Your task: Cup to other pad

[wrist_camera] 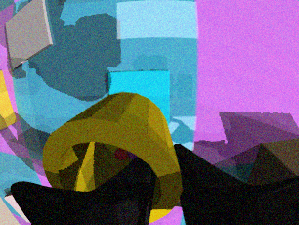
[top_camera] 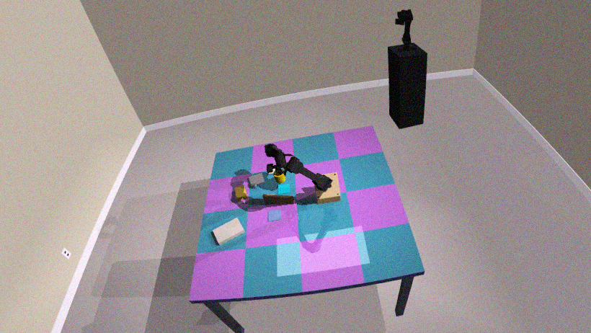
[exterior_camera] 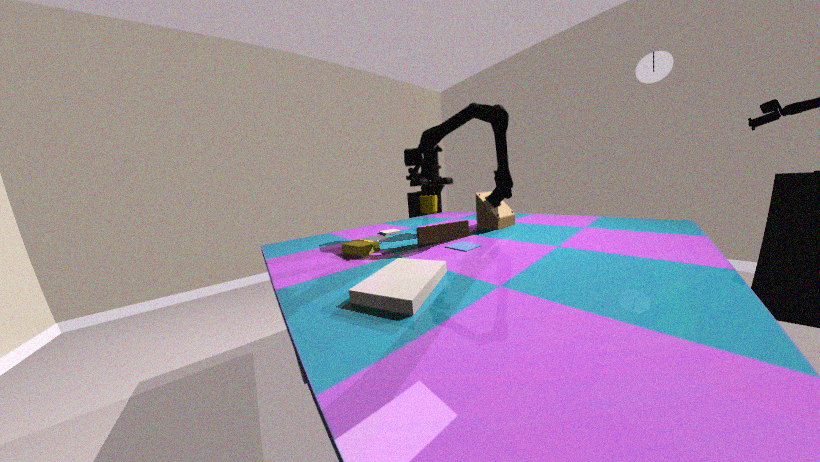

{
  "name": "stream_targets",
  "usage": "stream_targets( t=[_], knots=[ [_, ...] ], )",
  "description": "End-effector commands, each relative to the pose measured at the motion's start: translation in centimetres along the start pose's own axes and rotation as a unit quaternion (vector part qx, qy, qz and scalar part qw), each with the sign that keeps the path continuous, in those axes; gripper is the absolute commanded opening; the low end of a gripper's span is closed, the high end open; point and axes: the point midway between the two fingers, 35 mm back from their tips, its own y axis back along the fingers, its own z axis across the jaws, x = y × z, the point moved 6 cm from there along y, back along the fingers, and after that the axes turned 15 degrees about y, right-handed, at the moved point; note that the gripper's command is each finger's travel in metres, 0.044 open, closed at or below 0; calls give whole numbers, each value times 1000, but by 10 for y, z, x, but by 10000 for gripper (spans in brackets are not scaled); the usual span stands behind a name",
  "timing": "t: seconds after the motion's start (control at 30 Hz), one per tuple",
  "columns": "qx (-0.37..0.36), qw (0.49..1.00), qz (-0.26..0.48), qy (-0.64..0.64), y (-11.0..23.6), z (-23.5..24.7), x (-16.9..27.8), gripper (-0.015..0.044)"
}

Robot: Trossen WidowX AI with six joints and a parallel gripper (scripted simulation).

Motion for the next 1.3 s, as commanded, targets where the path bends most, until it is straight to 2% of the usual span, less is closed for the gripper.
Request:
stream_targets(
  t=[0.0,1.27],
  knots=[
    [3,1000,2,4,-4,-1,-2,0],
    [2,1000,3,4,-69,-1,-3,0]
  ],
)
